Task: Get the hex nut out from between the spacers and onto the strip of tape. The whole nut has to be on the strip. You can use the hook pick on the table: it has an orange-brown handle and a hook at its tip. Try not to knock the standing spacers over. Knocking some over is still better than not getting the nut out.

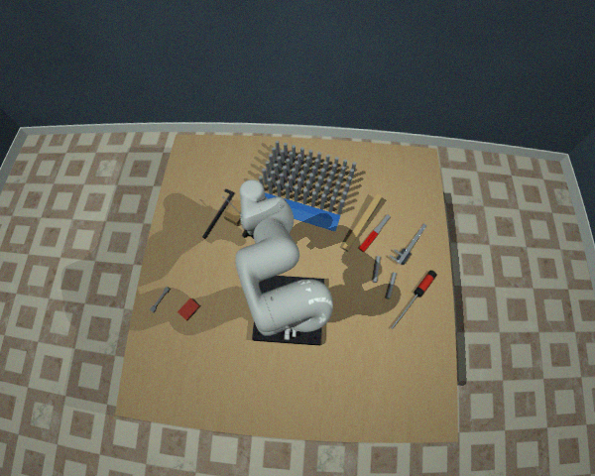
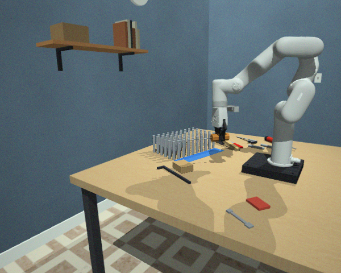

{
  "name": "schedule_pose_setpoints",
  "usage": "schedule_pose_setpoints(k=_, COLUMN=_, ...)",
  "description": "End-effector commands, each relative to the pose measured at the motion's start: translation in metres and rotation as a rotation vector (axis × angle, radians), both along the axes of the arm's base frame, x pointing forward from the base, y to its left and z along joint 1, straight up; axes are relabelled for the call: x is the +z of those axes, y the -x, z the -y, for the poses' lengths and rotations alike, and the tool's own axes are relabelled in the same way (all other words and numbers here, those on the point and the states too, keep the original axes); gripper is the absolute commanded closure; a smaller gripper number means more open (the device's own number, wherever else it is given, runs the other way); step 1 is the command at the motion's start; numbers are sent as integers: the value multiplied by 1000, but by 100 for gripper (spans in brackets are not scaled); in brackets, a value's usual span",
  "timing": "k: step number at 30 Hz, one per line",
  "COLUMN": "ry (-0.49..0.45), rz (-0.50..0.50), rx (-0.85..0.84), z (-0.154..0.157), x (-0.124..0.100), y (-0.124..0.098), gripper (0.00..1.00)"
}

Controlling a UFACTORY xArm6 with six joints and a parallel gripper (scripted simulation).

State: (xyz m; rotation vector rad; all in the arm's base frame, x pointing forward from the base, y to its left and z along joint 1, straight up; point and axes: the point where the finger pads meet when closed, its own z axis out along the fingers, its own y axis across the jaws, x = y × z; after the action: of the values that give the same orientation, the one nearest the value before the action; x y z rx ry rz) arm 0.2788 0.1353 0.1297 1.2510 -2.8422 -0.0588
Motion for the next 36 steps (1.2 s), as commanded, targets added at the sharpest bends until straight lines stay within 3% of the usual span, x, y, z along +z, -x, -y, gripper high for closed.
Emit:
schedule_pose_setpoints(k=1, ry=10, rz=12, rx=-279, z=30, x=5, y=1, gripper=100)
schedule_pose_setpoints(k=3, ry=10, rz=12, rx=-279, z=30, x=5, y=1, gripper=100)
schedule_pose_setpoints(k=4, ry=13, rz=10, rx=-429, z=33, x=5, y=2, gripper=100)
schedule_pose_setpoints(k=18, ry=39, rz=27, rx=-1075, z=40, x=5, y=3, gripper=100)
schedule_pose_setpoints(k=36, ry=43, rz=31, rx=-1103, z=40, x=5, y=3, gripper=100)
